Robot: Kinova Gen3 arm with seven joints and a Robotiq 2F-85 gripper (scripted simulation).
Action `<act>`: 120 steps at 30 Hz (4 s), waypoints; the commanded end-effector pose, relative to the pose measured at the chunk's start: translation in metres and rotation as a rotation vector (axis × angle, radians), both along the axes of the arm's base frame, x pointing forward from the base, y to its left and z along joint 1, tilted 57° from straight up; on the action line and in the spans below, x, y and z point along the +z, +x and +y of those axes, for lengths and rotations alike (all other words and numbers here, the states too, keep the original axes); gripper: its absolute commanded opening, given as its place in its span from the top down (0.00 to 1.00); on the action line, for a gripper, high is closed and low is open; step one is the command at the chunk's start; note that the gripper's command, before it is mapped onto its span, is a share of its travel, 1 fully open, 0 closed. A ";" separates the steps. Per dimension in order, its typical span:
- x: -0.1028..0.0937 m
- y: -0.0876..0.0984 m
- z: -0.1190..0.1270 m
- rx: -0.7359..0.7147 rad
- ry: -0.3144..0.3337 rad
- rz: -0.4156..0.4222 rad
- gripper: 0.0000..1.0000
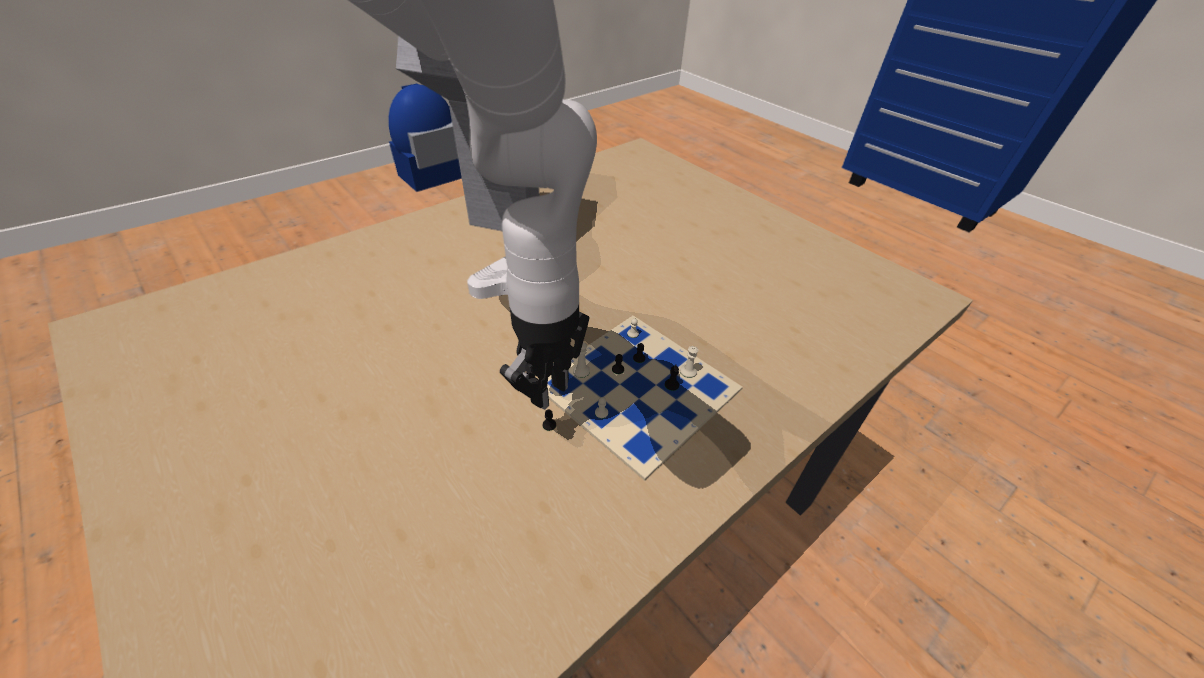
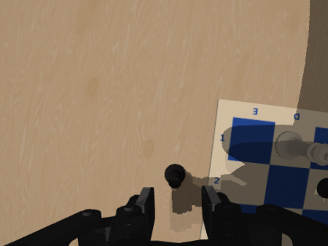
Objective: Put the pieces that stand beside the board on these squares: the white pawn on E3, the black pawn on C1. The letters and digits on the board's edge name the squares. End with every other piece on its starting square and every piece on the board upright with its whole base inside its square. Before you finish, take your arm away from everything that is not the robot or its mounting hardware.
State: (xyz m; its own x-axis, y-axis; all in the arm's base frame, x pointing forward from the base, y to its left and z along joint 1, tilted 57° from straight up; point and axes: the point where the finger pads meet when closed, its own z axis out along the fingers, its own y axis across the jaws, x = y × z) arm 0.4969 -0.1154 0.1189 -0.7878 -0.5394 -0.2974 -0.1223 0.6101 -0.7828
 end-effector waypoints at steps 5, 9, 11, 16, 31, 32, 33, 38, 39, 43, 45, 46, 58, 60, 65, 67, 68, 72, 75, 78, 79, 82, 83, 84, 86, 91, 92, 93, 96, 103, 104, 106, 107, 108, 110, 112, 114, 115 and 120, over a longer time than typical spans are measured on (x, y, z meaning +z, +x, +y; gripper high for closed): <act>-0.006 0.004 -0.009 -0.008 -0.003 0.003 0.66; -0.008 0.006 -0.011 -0.008 -0.003 0.003 0.66; -0.009 0.008 -0.013 -0.008 -0.003 0.003 0.66; -0.011 0.010 -0.015 -0.008 -0.003 0.003 0.66; -0.011 0.011 -0.016 -0.008 -0.003 0.003 0.66; -0.011 0.011 -0.016 -0.008 -0.003 0.003 0.66; -0.011 0.011 -0.016 -0.008 -0.003 0.003 0.66; -0.011 0.011 -0.016 -0.008 -0.003 0.003 0.66; -0.011 0.011 -0.016 -0.008 -0.003 0.003 0.66; -0.011 0.011 -0.016 -0.008 -0.003 0.003 0.66; -0.011 0.011 -0.016 -0.008 -0.003 0.003 0.66; -0.011 0.011 -0.016 -0.008 -0.003 0.003 0.66; -0.011 0.011 -0.016 -0.008 -0.003 0.003 0.66; -0.011 0.011 -0.016 -0.008 -0.003 0.003 0.66; -0.012 0.011 -0.016 -0.008 -0.003 0.003 0.66; -0.012 0.012 -0.017 -0.008 -0.003 0.003 0.66; -0.013 0.013 -0.017 -0.008 -0.003 0.003 0.66; -0.016 0.016 -0.020 -0.008 -0.003 0.003 0.66; -0.017 0.017 -0.021 -0.008 -0.003 0.003 0.66; -0.020 0.020 -0.025 -0.008 -0.003 0.003 0.66; -0.021 0.022 -0.026 -0.008 -0.003 0.003 0.66; -0.024 0.025 -0.030 -0.008 -0.003 0.003 0.66; -0.025 0.026 -0.031 -0.008 -0.003 0.003 0.66; -0.026 0.027 -0.032 -0.008 -0.003 0.003 0.66; -0.028 0.029 -0.033 -0.008 -0.003 0.003 0.66; -0.029 0.031 -0.035 -0.008 -0.003 0.003 0.66; -0.029 0.031 -0.035 -0.008 -0.003 0.003 0.66; -0.029 0.031 -0.035 -0.008 -0.003 0.003 0.66; -0.030 0.031 -0.035 -0.008 -0.003 0.003 0.66; -0.030 0.031 -0.035 -0.008 -0.003 0.003 0.66; -0.030 0.031 -0.035 -0.008 -0.003 0.003 0.66; -0.030 0.031 -0.035 -0.008 -0.003 0.003 0.66; -0.030 0.031 -0.035 -0.008 -0.003 0.003 0.66; -0.030 0.031 -0.035 -0.008 -0.003 0.003 0.66; -0.030 0.031 -0.035 -0.008 -0.003 0.003 0.66; -0.030 0.031 -0.035 -0.008 -0.003 0.003 0.66; -0.030 0.031 -0.035 -0.008 -0.003 0.003 0.66; -0.030 0.031 -0.035 -0.008 -0.003 0.003 0.66; -0.030 0.031 -0.035 -0.008 -0.003 0.003 0.66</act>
State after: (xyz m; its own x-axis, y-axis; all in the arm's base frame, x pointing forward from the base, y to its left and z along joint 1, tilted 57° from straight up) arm 0.5277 -0.1512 0.0891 -0.7937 -0.5332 -0.2929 -0.1193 0.6084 -0.7846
